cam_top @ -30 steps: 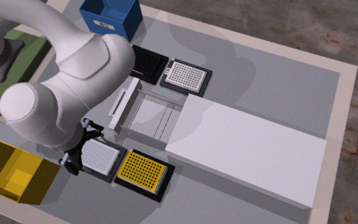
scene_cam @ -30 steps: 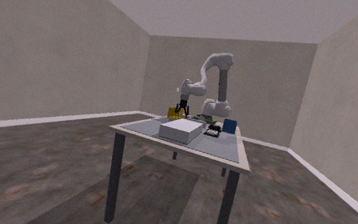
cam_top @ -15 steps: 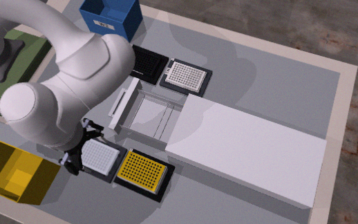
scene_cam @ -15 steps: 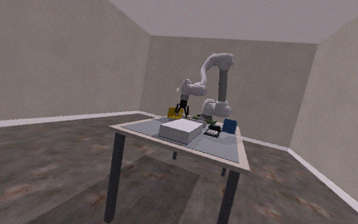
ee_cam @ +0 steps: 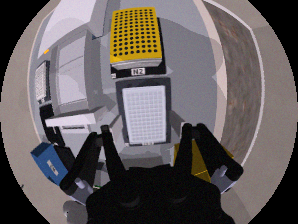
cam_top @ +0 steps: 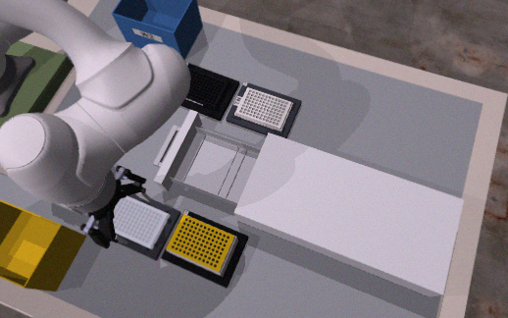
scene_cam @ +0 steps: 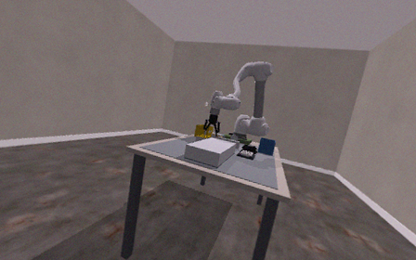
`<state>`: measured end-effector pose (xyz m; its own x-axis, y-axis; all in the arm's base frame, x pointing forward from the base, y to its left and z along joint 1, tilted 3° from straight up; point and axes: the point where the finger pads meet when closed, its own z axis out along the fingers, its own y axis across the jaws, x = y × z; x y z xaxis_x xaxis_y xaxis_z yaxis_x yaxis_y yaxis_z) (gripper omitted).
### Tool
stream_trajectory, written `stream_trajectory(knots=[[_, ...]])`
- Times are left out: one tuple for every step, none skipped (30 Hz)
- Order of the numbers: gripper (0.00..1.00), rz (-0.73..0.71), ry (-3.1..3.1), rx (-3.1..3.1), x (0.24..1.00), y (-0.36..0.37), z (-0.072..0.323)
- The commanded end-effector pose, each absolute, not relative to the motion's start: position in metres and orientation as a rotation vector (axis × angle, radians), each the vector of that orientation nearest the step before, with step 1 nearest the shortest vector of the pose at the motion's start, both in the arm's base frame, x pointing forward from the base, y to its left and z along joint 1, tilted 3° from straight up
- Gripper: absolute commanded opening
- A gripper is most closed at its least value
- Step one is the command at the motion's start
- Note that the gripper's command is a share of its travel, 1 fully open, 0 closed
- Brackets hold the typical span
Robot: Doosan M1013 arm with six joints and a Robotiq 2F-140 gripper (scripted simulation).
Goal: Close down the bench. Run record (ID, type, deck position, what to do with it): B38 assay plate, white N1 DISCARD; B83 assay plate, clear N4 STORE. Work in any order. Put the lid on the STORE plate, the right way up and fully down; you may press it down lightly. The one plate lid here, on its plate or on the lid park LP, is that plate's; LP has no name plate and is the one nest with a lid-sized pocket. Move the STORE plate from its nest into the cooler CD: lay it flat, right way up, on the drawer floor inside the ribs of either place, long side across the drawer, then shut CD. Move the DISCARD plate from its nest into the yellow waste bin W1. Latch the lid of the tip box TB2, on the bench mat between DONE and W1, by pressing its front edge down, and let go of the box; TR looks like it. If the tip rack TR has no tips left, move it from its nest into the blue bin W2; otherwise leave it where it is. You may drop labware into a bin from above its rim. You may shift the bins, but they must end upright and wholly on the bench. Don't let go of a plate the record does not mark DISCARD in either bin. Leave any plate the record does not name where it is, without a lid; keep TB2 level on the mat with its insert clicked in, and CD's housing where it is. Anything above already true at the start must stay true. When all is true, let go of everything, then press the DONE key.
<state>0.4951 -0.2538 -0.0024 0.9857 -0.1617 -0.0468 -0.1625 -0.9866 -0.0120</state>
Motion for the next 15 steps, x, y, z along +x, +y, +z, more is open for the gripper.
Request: stream_trajectory(knots=[[0.66,0.071,0.254,-3.115,0.495,-0.254,0.0],[0.66,0.071,0.254,-3.115,0.495,-0.254,0.002],[0.66,0.071,0.254,-3.115,0.495,-0.254,0.003],[0.66,0.071,0.254,-3.115,0.495,-0.254,0.004],[0.66,0.071,0.254,-3.115,0.495,-0.254,0.006],[0.66,0.071,0.254,-3.115,0.496,-0.254,0.007],[0.66,0.071,0.254,-3.115,0.496,-0.254,0.008],[0.66,0.071,0.254,-3.115,0.496,-0.254,0.01],[0.66,0.071,0.254,-3.115,0.496,-0.254,0.011],[0.66,0.071,0.254,-3.115,0.496,-0.254,0.012],[0.66,0.071,0.254,-3.115,0.496,-0.254,0.014],[0.66,0.071,0.254,-3.115,0.496,-0.254,0.015],[0.66,0.071,0.254,-3.115,0.496,-0.254,0.016],[0.66,0.071,0.254,-3.115,0.496,-0.254,0.018],[0.66,0.071,0.254,-3.115,0.496,-0.254,0.019]])
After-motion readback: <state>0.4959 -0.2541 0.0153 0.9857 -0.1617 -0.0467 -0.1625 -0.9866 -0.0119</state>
